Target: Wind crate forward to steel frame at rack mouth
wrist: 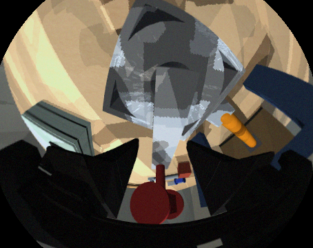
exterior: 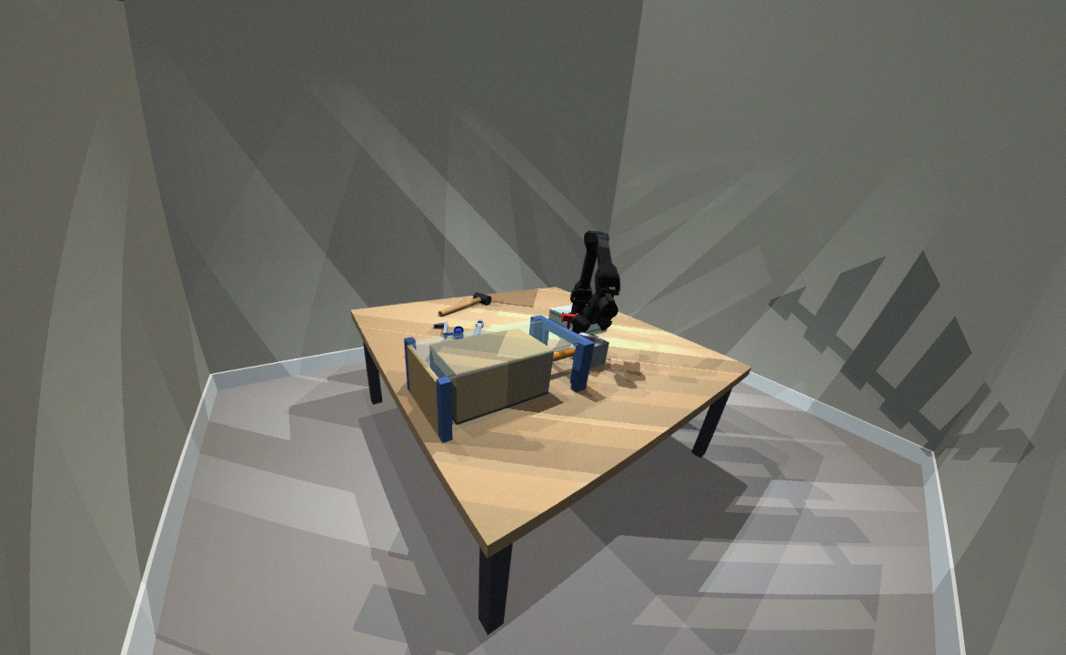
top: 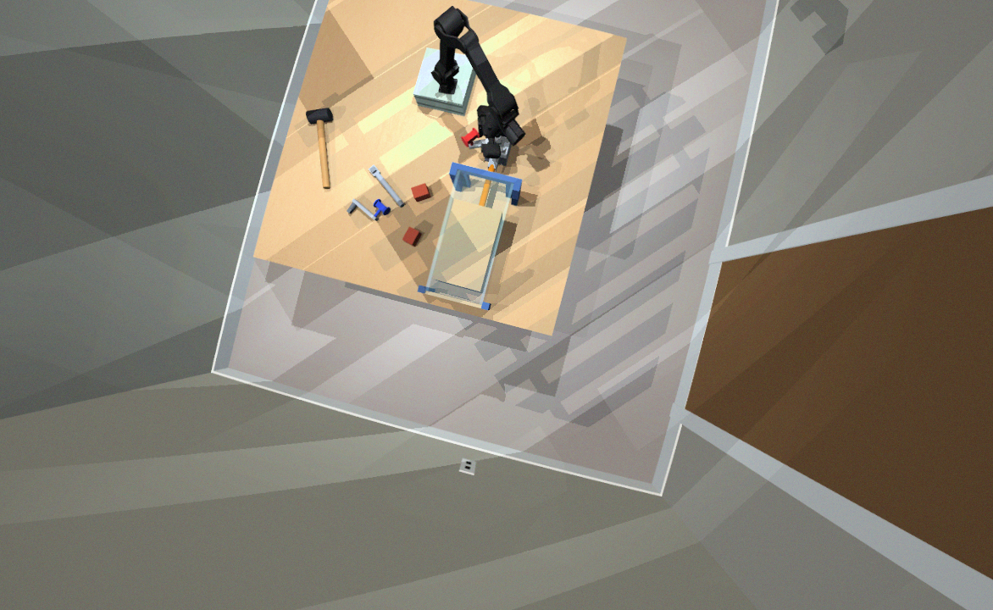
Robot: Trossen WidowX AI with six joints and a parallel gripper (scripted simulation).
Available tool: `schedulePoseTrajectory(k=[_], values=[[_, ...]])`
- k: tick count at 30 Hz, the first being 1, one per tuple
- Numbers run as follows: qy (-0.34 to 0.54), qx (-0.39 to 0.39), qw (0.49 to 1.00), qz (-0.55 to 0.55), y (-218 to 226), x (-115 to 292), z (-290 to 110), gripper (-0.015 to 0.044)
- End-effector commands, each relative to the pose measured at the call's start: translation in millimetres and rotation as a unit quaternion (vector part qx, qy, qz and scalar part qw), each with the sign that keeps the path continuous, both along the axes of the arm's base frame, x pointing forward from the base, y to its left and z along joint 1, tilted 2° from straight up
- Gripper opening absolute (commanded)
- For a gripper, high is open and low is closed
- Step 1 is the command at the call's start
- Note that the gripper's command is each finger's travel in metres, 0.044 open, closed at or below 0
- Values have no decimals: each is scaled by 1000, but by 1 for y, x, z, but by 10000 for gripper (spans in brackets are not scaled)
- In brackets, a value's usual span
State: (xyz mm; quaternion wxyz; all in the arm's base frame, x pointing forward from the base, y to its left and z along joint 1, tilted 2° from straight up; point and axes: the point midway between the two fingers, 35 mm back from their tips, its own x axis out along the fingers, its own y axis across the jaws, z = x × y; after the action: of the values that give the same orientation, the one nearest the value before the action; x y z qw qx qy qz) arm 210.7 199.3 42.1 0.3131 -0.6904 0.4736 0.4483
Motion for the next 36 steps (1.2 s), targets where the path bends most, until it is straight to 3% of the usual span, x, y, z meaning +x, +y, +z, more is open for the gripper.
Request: schedulePoseTrajectory(k=[1,3,9,17,25,36], values=[[2,1,1000,2,0,0,0,394],[2,1,1000,2,0,0,0,440],[15,24,1000,-2,3,2,15,440],[72,182,981,-1,2,0,127,440],[62,183,981,-2,3,2,128,440],[62,183,981,-2,3,2,128,151]])
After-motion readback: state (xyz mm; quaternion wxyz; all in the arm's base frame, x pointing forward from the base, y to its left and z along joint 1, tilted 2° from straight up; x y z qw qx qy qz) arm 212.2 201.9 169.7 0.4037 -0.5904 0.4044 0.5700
